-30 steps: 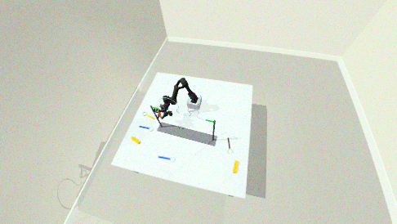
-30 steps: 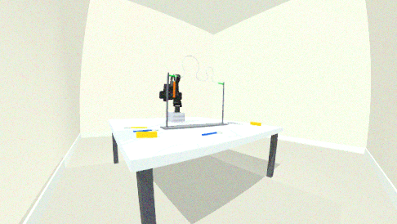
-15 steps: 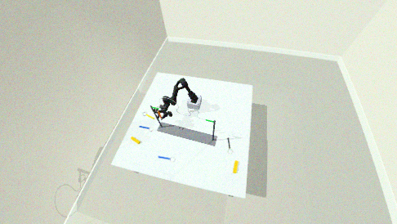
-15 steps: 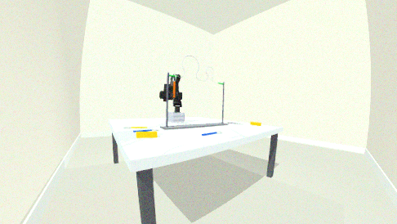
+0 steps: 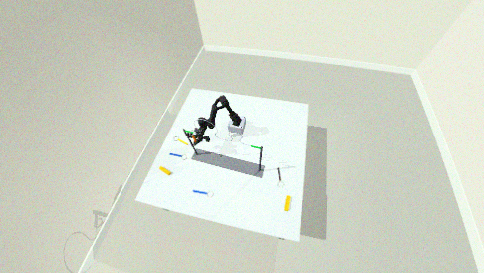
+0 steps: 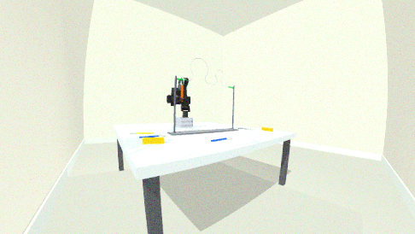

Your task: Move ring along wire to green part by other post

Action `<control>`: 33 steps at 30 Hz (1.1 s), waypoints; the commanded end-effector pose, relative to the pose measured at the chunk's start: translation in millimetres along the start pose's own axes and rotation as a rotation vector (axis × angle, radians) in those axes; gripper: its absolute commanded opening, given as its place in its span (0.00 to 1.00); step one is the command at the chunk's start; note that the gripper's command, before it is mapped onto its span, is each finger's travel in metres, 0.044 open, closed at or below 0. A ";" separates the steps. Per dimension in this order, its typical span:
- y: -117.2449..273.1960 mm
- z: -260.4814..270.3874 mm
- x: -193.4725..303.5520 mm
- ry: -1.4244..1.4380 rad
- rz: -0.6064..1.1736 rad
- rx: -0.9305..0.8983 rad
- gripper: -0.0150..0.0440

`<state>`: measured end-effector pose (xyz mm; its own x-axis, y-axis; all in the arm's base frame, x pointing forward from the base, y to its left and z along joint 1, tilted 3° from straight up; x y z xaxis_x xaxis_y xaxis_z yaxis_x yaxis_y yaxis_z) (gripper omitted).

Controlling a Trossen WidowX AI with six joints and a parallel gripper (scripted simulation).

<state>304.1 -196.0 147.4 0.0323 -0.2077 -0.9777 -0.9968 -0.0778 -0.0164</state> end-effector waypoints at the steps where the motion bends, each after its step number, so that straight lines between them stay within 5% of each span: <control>1: 0.0 0.0 0.0 0.000 0.000 0.000 0.08; 3: 0.0 0.0 0.0 0.000 0.000 0.000 0.00; 33: -0.2 -2.0 -15.4 -0.001 -0.001 -0.003 0.00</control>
<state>303.7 -194.7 162.5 0.0331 -0.2079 -0.9776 -0.9967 -0.0798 -0.0168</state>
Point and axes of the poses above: the point midway between the two fingers, 35 mm back from their tips, its own y axis back along the fingers, its own z axis across the jaws, x = y × z, the point moved 8 cm from there along y, back along the fingers, and after that the axes turned 14 degrees about y, right-handed, at the moved point
